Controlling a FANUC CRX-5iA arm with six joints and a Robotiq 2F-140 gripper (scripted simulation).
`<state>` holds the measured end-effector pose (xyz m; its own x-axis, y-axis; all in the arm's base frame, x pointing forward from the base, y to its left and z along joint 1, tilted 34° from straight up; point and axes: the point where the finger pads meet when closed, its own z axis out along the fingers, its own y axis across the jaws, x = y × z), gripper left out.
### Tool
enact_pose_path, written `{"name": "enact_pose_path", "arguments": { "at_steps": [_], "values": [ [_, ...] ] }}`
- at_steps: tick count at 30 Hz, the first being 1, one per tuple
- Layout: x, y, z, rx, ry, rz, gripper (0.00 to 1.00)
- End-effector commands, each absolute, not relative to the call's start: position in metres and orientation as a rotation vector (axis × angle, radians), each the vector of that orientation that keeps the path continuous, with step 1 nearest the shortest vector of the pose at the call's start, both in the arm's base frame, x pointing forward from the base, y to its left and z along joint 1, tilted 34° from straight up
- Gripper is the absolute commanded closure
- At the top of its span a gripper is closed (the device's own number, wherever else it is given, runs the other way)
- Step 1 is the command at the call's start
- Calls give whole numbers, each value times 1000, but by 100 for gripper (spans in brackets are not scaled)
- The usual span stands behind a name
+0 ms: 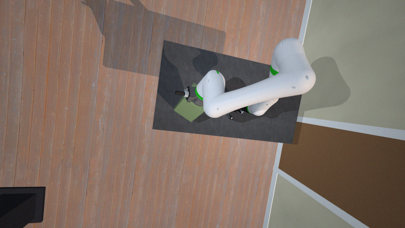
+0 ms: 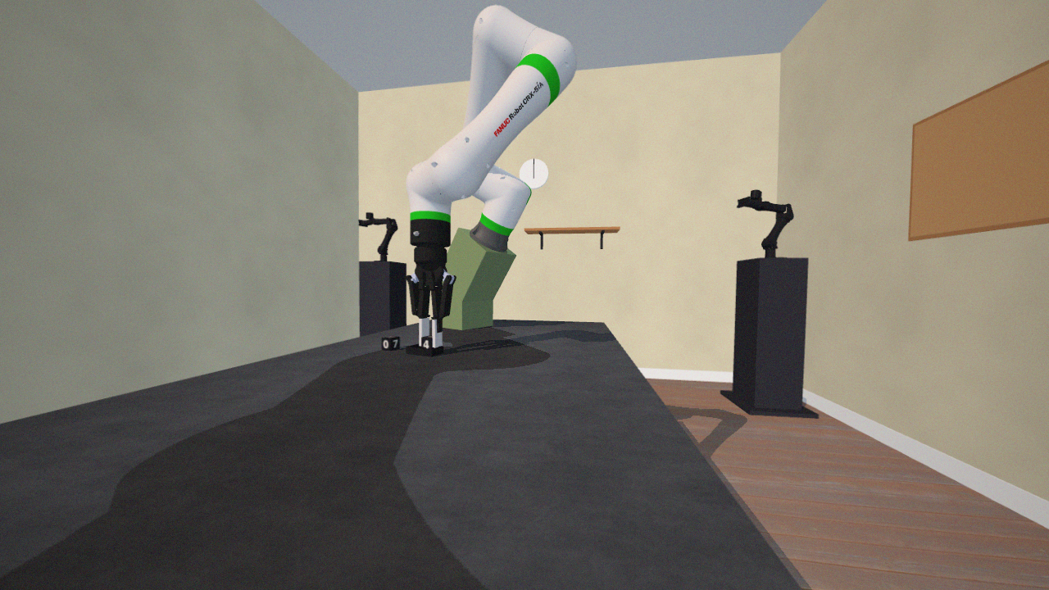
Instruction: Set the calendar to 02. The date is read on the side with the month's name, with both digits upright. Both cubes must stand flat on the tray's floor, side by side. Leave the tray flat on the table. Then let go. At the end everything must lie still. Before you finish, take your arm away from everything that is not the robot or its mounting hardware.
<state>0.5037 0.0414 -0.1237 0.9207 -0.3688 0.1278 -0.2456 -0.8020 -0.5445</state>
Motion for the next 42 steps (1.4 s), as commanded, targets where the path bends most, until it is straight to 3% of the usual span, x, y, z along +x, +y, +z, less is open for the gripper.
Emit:
{"name": "enact_pose_path", "arguments": {
  "at_steps": [1, 22, 42],
  "values": [
    [504, 41, -124, -2541, 440, -309, 83],
    [504, 41, -124, -2541, 440, -309, 83],
    [504, 41, -124, -2541, 440, -309, 71]
  ]
}}
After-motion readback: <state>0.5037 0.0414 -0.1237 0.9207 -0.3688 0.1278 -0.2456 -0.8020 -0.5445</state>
